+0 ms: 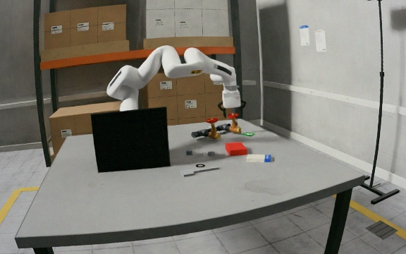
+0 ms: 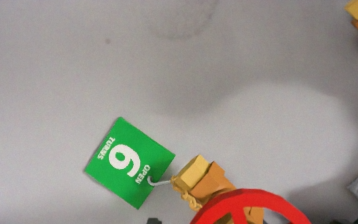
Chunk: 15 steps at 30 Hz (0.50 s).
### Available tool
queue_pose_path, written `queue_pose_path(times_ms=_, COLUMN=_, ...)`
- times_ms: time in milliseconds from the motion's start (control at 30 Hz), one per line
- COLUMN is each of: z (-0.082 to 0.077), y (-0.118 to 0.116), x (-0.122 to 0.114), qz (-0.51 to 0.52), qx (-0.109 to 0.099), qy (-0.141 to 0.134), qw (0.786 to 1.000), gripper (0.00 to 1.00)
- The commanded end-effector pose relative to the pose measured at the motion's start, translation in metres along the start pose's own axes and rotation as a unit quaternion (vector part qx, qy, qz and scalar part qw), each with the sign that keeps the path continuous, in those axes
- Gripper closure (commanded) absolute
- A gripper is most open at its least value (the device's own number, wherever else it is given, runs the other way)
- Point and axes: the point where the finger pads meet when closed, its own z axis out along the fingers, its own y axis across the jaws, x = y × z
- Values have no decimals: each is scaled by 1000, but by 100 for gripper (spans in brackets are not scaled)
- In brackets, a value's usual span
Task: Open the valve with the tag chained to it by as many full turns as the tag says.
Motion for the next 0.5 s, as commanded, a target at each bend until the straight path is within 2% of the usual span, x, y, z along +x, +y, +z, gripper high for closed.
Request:
queue_pose_path(times_ms=0, z=-2, y=-1, x=-1, qz=99, qx=4, qy=0, qw=995, gripper=0)
queue_pose_path(times_ms=133, z=-2, y=-1, x=-1, qz=228, qx=4, qy=-1, qw=974, gripper=0)
queue_pose_path(times_ms=200, z=-2, y=-1, x=-1, qz=228, qx=4, qy=-1, qw=974, gripper=0)
queue_pose_path(times_ms=367, z=-2, y=-1, x=-1, qz=391, qx=3, qy=-2, qw=921, gripper=0)
queue_pose_path(times_ms=467, z=-2, y=-1, x=-1, qz=472, qx=1, qy=-2, qw=882, gripper=0)
